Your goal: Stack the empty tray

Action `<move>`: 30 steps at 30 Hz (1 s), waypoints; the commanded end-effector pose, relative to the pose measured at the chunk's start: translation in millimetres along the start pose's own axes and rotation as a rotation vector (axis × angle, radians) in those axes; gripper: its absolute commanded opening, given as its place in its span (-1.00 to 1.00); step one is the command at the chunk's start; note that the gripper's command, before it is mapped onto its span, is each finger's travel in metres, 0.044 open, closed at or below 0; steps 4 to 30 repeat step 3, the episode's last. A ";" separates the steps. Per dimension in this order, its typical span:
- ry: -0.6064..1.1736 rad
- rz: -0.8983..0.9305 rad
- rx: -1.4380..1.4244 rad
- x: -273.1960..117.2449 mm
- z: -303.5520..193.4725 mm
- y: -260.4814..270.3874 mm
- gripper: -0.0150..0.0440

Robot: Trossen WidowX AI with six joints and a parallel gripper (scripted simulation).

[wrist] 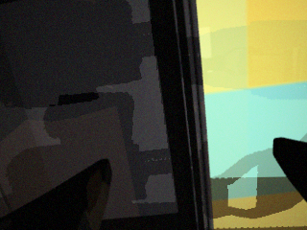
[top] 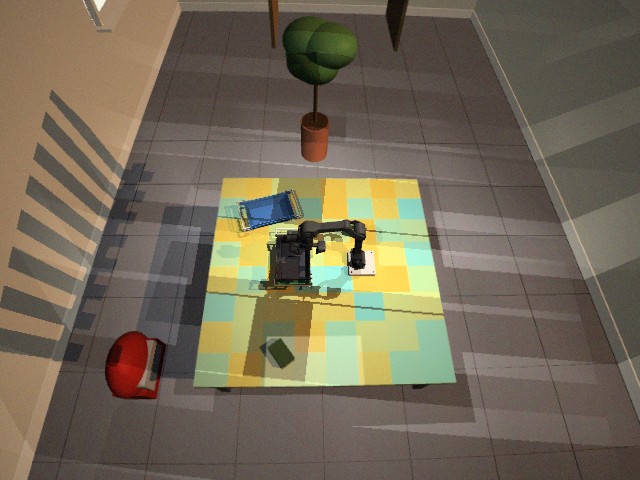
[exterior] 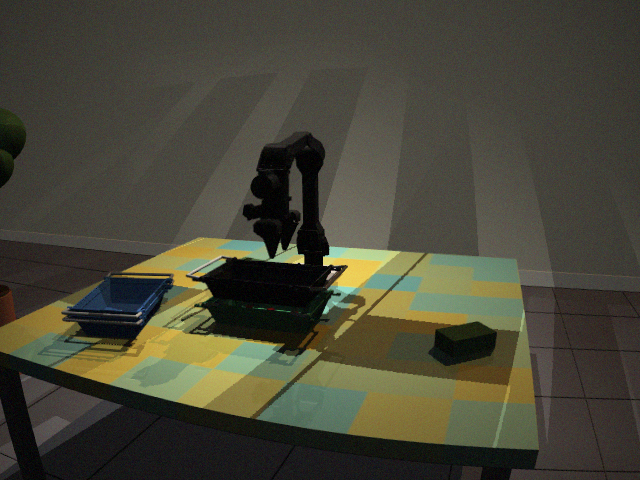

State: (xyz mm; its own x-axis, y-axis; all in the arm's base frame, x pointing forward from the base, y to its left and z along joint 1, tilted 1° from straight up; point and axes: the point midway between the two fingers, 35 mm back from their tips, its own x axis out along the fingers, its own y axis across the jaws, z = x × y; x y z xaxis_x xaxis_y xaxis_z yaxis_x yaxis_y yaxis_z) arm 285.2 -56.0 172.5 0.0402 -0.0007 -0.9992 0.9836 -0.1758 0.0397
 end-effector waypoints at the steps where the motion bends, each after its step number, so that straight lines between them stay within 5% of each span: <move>1: -0.001 0.000 -0.005 -19.7 0.1 -2.1 1.00; 30: -0.001 0.000 -0.005 -29.7 0.0 -3.8 1.00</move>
